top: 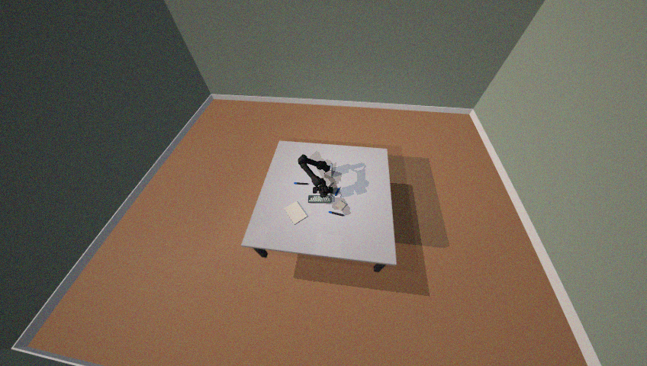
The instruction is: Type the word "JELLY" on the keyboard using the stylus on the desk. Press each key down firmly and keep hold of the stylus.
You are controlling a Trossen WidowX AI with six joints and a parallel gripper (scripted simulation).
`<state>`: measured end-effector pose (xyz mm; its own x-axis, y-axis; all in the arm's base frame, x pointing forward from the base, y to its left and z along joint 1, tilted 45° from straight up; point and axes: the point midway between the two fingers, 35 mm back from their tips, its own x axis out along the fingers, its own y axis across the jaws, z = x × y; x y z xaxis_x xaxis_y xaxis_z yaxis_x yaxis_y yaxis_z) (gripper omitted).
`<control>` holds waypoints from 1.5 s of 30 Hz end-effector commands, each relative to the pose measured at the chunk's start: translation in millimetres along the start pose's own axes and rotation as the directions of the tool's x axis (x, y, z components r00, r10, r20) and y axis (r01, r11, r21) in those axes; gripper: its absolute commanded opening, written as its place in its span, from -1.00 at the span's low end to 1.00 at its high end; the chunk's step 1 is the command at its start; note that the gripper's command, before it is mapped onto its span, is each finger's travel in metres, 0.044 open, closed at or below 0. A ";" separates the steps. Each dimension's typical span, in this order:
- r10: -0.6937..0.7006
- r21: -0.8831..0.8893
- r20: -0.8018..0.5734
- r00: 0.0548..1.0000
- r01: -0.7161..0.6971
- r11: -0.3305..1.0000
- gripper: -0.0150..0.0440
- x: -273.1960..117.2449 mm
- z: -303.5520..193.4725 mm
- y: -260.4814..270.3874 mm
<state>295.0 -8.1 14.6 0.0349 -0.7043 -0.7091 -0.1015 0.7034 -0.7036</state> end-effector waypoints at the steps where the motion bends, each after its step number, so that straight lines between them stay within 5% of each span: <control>1: 0.000 0.017 -0.004 1.000 0.000 1.000 -0.49 1.8 -2.1 8.4; 9: 0.000 0.017 -0.004 1.000 0.000 1.000 -0.49 -0.6 -1.8 8.5; 15: 0.002 0.017 -0.005 1.000 -0.002 1.000 -0.49 -58.4 -1.7 8.8; 24: 0.002 0.017 -0.004 1.000 -0.002 1.000 -0.49 -53.1 -1.0 8.9; 28: -0.003 0.010 -0.002 1.000 0.003 1.000 -0.14 -52.7 -1.1 8.7; 32: -0.003 0.010 -0.002 1.000 0.003 1.000 -0.49 -52.7 -1.1 8.8; 42: -0.003 0.010 -0.002 1.000 0.003 1.000 -0.49 -52.7 -1.1 8.8; 45: 0.003 0.017 -0.009 1.000 -0.002 1.000 -0.22 -51.9 -1.6 11.3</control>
<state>291.2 35.1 45.8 0.0331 -0.7063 -0.7072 -0.0910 0.7025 -0.7059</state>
